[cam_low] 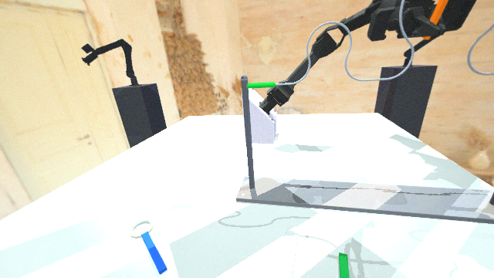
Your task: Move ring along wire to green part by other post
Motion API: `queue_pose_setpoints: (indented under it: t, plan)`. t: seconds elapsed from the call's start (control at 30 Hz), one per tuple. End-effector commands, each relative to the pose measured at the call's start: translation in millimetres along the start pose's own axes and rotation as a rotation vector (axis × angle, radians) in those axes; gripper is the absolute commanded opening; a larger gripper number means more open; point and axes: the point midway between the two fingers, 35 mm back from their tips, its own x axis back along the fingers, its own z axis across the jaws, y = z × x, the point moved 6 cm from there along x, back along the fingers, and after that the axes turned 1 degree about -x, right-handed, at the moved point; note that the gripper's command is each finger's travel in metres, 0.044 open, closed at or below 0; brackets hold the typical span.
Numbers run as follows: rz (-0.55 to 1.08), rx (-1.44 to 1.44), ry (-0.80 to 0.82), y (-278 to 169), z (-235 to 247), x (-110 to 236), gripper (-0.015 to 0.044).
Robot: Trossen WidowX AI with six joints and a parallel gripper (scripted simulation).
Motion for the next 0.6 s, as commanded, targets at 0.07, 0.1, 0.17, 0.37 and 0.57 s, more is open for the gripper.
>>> queue_pose_setpoints:
  t: [0.07,0.1,0.17,0.37,0.57]
  plan:
    - [-0.008,-0.072,0.036,-1.0,0.7,1.4,-0.0150]
    - [-0.010,-0.083,0.041,-1.1,0.8,1.3,-0.0150]
    - [-0.013,-0.105,0.051,-1.3,0.9,1.2,-0.0150]
    - [-0.021,-0.173,0.083,-1.9,1.4,0.9,-0.0150]
    - [-0.030,-0.241,0.114,-2.4,1.9,0.5,-0.0150]
